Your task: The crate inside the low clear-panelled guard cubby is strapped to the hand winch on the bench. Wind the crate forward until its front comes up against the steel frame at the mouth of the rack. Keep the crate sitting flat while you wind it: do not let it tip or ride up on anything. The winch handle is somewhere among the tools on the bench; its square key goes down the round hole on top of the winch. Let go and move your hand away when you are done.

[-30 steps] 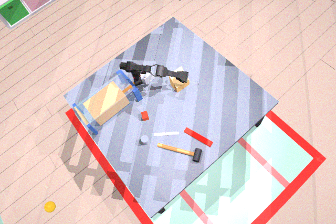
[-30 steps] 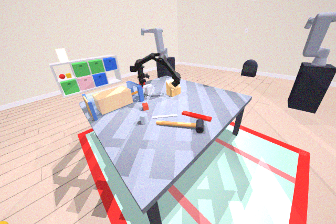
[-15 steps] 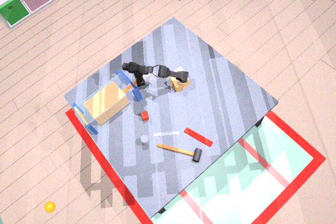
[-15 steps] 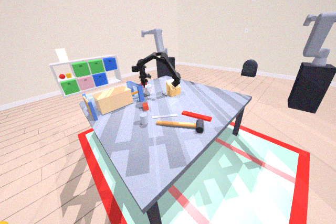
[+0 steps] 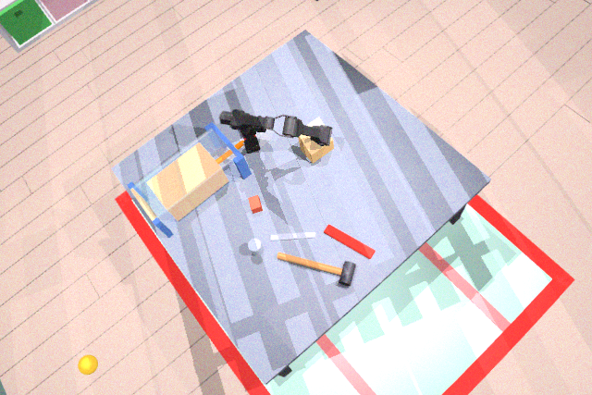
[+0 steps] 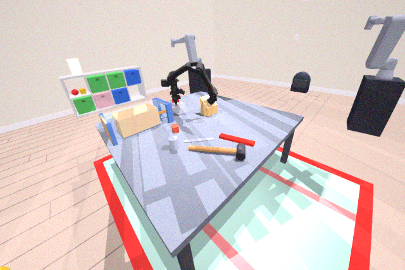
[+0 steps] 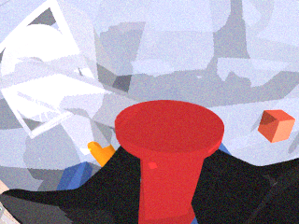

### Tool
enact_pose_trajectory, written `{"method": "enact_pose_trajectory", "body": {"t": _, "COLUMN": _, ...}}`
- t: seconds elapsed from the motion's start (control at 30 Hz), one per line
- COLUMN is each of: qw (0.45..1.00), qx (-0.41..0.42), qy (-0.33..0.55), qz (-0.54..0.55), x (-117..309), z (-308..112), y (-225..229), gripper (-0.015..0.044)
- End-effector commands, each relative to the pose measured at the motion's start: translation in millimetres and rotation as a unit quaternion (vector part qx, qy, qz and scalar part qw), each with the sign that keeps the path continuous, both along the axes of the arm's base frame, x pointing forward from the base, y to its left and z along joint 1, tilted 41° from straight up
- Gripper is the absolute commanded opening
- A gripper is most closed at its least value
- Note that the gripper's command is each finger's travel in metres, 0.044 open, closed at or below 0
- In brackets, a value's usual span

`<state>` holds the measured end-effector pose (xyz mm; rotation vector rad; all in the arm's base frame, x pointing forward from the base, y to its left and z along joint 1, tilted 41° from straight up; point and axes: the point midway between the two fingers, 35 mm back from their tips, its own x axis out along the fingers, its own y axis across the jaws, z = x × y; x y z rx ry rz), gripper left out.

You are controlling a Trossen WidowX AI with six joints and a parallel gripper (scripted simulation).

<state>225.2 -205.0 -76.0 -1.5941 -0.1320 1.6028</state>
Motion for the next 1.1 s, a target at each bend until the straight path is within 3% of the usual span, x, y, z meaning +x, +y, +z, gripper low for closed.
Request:
{"method": "enact_pose_trajectory", "body": {"t": 0.0, "qw": 1.000, "qx": 0.010, "qy": 0.010, "qz": 0.001, "x": -10, "z": 5, "y": 9, "gripper": 0.0000}}
{"method": "enact_pose_trajectory", "body": {"t": 1.07, "qw": 1.000, "qx": 0.010, "qy": 0.011, "qz": 0.001, "x": -51, "z": 14, "y": 31, "gripper": 0.0000}}
